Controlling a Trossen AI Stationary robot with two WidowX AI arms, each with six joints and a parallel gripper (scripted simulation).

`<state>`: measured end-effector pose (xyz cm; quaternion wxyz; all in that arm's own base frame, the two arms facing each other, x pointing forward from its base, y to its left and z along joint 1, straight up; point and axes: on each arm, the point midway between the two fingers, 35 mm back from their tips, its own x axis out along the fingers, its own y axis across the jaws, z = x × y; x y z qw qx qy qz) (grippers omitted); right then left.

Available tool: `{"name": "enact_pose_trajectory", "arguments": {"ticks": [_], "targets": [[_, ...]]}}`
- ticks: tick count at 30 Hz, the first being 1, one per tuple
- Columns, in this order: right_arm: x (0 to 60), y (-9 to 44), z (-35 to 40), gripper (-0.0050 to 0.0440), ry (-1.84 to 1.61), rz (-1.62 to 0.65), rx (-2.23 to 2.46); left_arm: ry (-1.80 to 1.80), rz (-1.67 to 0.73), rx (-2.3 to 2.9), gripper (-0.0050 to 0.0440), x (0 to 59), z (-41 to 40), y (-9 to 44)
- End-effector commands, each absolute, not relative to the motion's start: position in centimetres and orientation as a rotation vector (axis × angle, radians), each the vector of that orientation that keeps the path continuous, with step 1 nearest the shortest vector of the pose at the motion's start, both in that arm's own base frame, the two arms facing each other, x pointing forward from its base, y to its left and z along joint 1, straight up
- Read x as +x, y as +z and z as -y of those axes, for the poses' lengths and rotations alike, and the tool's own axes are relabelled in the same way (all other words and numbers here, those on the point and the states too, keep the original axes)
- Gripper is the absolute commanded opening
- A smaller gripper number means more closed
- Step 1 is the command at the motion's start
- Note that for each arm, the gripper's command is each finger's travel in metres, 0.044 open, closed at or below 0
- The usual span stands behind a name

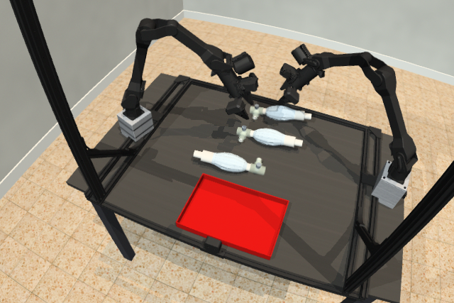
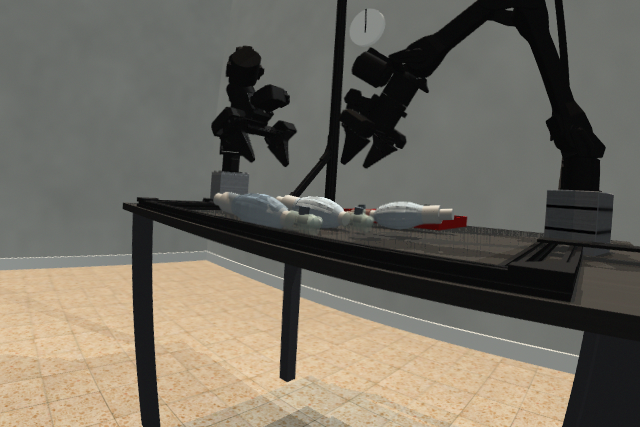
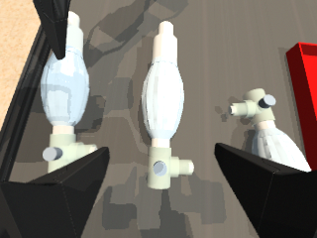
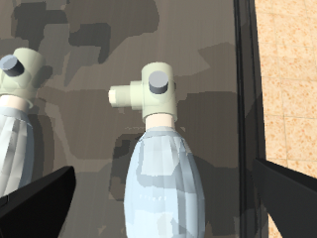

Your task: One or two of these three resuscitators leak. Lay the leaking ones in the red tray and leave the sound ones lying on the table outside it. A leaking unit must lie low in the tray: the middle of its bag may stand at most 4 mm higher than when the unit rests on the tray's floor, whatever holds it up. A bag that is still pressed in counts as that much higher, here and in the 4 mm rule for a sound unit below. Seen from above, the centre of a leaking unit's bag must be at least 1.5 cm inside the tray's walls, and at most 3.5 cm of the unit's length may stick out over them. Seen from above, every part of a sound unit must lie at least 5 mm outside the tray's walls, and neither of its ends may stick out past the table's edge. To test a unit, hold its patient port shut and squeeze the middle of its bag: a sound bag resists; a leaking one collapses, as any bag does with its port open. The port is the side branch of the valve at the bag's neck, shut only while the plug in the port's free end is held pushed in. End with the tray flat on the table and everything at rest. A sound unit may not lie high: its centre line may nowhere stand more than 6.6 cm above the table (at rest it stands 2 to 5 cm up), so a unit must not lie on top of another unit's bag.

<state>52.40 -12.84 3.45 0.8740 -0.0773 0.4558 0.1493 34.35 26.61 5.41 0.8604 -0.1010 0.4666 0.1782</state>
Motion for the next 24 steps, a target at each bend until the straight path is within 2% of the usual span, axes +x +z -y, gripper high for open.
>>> {"name": "enact_pose_trajectory", "arguments": {"ticks": [1,12,24], "targets": [[52.4,3.4,12.8,0.0440,0.312,-0.953,-0.163,0.358,-0.966,-0.197,0.0409,35.0,-26.8,5.7],[52.4,3.4,12.8,0.0440,0.313,-0.953,-0.161,0.404,-0.914,-0.193,0.0409,31.2,-39.0,2.3],[52.6,3.3,12.9,0.0440,0.312,-0.952,-0.160,0.403,-0.914,-0.195,0.0409,31.1,-38.9,2.3]]}}
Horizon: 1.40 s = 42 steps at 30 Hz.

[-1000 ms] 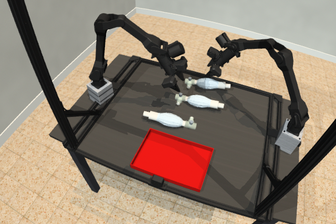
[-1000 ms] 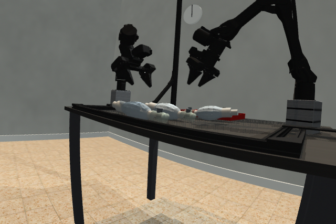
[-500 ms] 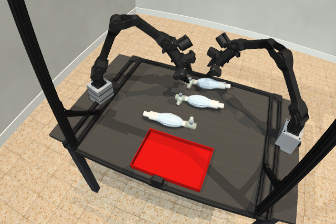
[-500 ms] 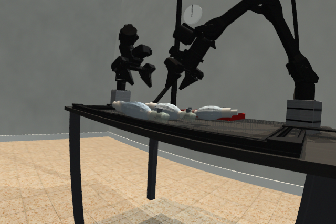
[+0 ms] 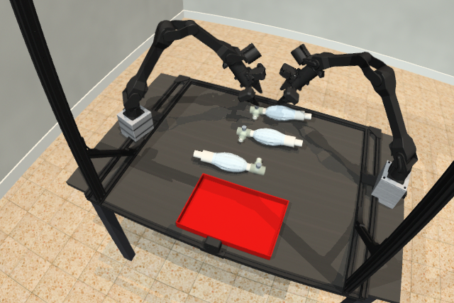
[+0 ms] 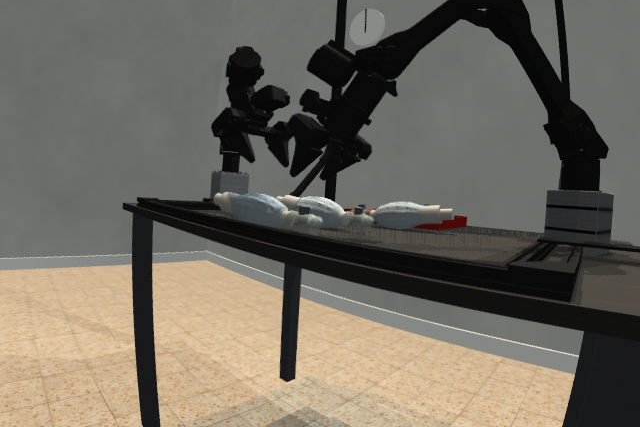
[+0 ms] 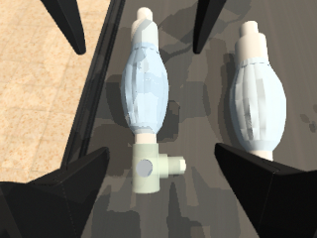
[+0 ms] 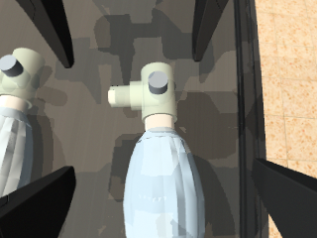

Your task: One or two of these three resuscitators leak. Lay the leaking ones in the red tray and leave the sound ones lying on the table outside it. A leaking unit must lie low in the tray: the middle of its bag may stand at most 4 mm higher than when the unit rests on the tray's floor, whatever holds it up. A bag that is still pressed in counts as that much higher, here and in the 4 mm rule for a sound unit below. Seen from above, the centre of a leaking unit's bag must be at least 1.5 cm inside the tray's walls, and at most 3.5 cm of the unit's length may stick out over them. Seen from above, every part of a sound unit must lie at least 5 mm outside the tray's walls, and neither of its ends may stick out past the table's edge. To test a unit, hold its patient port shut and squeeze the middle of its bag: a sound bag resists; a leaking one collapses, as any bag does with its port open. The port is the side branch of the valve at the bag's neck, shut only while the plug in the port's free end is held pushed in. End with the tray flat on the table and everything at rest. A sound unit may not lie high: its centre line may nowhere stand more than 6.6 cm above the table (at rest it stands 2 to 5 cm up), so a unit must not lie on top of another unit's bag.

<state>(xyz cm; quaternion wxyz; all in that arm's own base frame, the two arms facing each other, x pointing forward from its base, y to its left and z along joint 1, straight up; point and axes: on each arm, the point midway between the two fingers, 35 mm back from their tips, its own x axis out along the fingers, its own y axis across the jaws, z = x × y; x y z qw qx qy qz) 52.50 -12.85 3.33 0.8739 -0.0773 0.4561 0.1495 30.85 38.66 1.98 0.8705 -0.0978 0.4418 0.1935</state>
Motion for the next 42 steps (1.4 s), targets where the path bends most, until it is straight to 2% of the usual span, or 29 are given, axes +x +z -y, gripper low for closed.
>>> {"name": "enact_pose_trajectory", "arguments": {"ticks": [1,11,12,28,29,42], "targets": [[52.6,3.3,12.9,0.0440,0.312,-0.952,-0.160,0.403,-0.914,-0.195,0.0409,31.1,-38.9,2.3],[52.6,3.3,12.9,0.0440,0.312,-0.952,-0.160,0.403,-0.914,-0.195,0.0409,31.1,-38.9,2.3],[52.6,-2.7,13.0,0.0440,0.310,-0.948,-0.162,0.403,-0.915,-0.194,0.0409,31.1,-39.0,-2.8],[52.6,-2.7,13.0,0.0440,0.310,-0.948,-0.162,0.403,-0.915,-0.194,0.0409,31.1,-39.0,-2.8],[52.7,-6.7,13.0,0.0440,0.312,-0.953,-0.160,0.403,-0.914,-0.193,0.0409,31.1,-38.9,-7.8],[52.7,-6.7,13.0,0.0440,0.312,-0.953,-0.160,0.403,-0.914,-0.193,0.0409,31.1,-38.9,-7.8]]}}
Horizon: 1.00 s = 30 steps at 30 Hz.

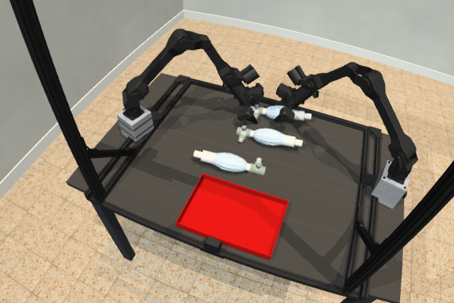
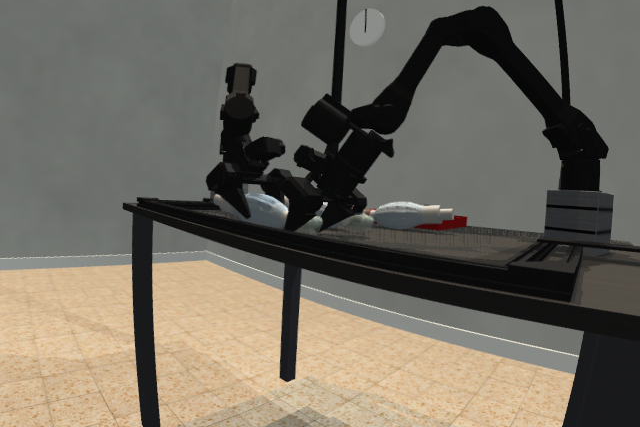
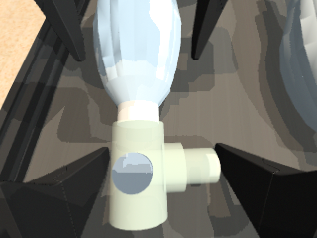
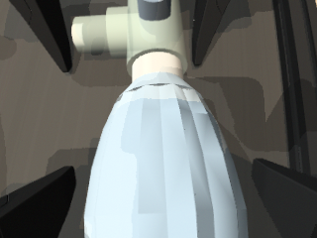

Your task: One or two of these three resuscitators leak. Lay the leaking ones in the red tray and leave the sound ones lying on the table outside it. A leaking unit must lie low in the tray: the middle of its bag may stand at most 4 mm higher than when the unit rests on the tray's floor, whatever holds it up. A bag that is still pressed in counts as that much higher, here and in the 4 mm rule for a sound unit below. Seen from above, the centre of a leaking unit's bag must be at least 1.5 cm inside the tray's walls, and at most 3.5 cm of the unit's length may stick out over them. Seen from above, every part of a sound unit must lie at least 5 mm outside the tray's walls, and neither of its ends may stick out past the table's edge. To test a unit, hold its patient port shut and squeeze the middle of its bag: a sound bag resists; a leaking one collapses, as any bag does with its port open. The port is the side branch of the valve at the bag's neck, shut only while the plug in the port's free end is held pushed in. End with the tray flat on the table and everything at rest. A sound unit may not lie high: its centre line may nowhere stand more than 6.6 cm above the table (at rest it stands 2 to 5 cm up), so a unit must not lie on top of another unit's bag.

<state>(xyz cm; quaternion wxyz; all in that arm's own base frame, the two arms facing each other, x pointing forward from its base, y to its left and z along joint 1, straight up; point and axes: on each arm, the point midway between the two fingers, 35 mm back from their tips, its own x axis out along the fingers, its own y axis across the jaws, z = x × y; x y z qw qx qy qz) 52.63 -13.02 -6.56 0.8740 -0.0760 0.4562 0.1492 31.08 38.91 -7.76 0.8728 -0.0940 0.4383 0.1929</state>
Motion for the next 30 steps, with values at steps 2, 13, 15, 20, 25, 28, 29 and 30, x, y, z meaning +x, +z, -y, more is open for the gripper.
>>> {"name": "enact_pose_trajectory", "arguments": {"ticks": [2,13,15,20,25,28,29,30], "targets": [[52.66,-6.67,12.96,0.0440,0.312,-0.953,-0.160,0.403,-0.914,-0.193,0.0409,31.10,-38.95,-7.78],[52.67,-6.55,12.93,0.0440,0.313,-0.952,-0.159,0.402,-0.915,-0.197,0.0000,31.08,-38.88,-7.74],[52.67,-6.55,12.93,0.0440,0.313,-0.952,-0.159,0.402,-0.915,-0.197,0.0000,31.08,-38.88,-7.74],[52.67,-6.55,12.93,0.0440,0.313,-0.952,-0.159,0.402,-0.915,-0.197,0.0000,31.08,-38.88,-7.74],[52.69,-6.53,12.92,0.0440,0.312,-0.951,-0.159,0.404,-0.918,-0.200,0.0000,31.00,-38.86,-7.85],[52.69,-6.53,12.92,0.0440,0.312,-0.951,-0.159,0.404,-0.918,-0.200,0.0000,31.00,-38.86,-7.85],[52.69,-6.53,12.92,0.0440,0.312,-0.951,-0.159,0.404,-0.918,-0.200,0.0000,31.00,-38.86,-7.85],[52.69,-6.53,12.92,0.0440,0.312,-0.951,-0.159,0.404,-0.918,-0.200,0.0000,31.00,-38.86,-7.85]]}}
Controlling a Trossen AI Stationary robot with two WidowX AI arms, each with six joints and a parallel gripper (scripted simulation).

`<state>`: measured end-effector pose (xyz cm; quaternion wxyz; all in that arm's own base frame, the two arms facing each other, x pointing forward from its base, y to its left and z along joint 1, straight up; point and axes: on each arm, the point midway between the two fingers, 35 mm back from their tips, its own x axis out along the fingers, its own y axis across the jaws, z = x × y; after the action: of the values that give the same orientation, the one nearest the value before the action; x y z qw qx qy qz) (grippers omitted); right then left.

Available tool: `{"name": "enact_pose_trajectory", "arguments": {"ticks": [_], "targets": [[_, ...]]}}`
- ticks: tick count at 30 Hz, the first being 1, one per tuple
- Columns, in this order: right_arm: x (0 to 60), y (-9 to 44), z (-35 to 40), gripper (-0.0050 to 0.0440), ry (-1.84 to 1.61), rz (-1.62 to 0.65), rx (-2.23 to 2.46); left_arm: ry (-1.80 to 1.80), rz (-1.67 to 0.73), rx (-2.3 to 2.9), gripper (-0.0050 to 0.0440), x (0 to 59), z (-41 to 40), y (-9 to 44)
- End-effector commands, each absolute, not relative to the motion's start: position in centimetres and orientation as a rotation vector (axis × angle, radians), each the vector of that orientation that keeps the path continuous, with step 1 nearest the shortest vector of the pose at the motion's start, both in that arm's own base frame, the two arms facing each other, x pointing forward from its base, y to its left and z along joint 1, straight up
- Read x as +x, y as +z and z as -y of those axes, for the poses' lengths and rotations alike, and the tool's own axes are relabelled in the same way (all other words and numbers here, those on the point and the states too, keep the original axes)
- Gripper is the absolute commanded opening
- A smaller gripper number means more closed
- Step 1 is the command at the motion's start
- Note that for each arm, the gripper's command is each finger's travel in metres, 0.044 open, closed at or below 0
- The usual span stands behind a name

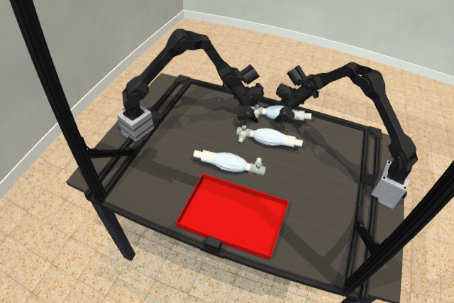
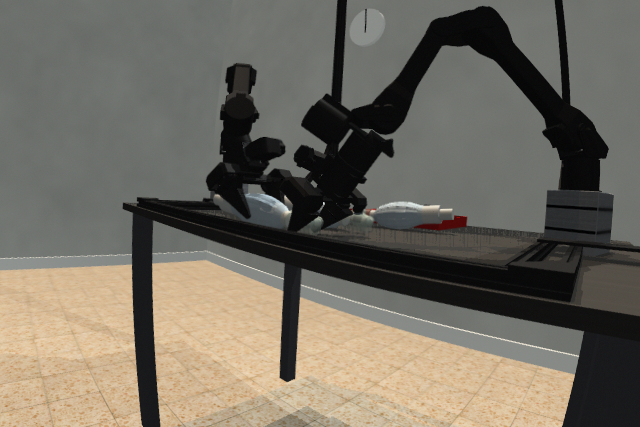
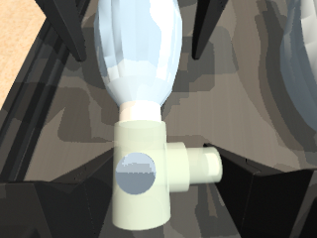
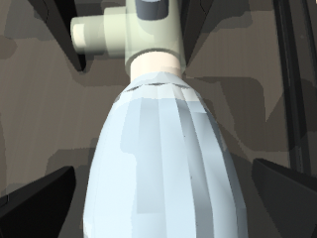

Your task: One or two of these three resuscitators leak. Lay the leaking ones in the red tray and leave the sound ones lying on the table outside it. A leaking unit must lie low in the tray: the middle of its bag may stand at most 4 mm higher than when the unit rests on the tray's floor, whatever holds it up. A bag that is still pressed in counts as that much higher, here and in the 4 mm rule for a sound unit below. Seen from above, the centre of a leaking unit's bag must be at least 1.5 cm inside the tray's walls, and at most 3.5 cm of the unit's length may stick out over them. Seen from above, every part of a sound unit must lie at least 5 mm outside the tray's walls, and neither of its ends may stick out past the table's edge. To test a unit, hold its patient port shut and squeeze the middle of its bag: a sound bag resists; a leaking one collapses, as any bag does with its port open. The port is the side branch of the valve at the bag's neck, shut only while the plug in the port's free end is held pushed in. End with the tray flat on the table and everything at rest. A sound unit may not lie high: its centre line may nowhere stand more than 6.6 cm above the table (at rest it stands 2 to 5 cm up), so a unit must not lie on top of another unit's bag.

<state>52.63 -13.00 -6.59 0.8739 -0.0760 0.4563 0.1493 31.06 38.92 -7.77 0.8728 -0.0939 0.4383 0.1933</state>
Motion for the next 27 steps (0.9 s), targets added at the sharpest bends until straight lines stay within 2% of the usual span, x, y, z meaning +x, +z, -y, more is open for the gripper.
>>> {"name": "enact_pose_trajectory", "arguments": {"ticks": [1,7,8,27], "targets": [[52.69,-6.53,12.92,0.0440,0.312,-0.951,-0.159,0.404,-0.918,-0.200,0.0000,31.00,-38.86,-7.85],[52.69,-6.53,12.92,0.0440,0.312,-0.951,-0.159,0.404,-0.918,-0.200,0.0000,31.00,-38.86,-7.85],[52.70,-6.52,12.88,0.0000,0.314,-0.950,-0.159,0.404,-0.919,-0.200,0.0000,30.98,-38.86,-7.86],[52.71,-6.57,12.73,0.0000,0.317,-0.952,-0.163,0.402,-0.918,-0.202,0.0000,30.99,-38.83,-7.86]]}}
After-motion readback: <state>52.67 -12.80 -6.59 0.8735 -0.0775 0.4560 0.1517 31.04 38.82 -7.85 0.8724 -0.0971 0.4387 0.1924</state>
